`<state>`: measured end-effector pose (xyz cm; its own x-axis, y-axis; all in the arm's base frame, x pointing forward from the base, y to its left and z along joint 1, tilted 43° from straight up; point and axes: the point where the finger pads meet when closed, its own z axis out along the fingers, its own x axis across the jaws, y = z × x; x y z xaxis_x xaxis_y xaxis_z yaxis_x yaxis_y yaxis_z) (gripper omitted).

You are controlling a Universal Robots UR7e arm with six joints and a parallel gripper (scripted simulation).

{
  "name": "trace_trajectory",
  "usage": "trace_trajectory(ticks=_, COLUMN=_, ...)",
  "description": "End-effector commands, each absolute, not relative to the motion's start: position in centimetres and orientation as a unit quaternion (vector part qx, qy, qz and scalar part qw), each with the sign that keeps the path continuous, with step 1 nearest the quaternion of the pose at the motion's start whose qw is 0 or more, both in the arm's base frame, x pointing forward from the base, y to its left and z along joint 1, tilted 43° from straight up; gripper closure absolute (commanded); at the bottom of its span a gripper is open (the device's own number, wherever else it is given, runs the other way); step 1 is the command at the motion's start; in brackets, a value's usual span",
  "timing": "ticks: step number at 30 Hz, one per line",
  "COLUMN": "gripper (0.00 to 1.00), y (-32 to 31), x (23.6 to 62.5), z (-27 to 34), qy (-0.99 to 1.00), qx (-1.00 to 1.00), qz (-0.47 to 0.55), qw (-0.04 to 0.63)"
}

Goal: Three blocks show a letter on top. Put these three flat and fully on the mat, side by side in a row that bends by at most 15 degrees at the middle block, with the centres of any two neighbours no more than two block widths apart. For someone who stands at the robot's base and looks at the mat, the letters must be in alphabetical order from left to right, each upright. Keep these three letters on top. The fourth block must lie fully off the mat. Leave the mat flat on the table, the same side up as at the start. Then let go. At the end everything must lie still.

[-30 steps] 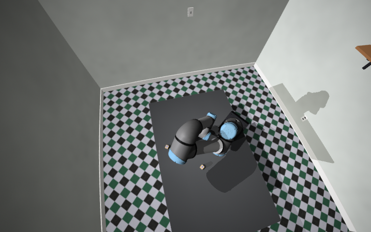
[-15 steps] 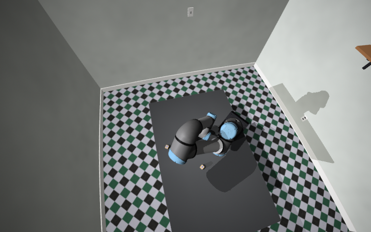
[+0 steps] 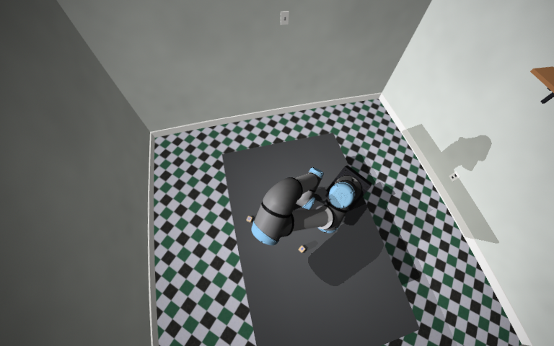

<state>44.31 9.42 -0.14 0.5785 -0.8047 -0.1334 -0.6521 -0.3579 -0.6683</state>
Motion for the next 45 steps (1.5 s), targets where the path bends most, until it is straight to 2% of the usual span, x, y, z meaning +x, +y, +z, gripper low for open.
trace_trajectory(ticks=1, gripper=0.43, y=9.40, x=44.32, z=-0.12, qy=0.446, qx=-0.817, qz=-0.110, qw=0.350)
trace_trajectory(ticks=45, gripper=0.43, y=8.85, x=43.75, z=0.73, qy=0.446, qx=-0.817, qz=-0.110, qw=0.350)
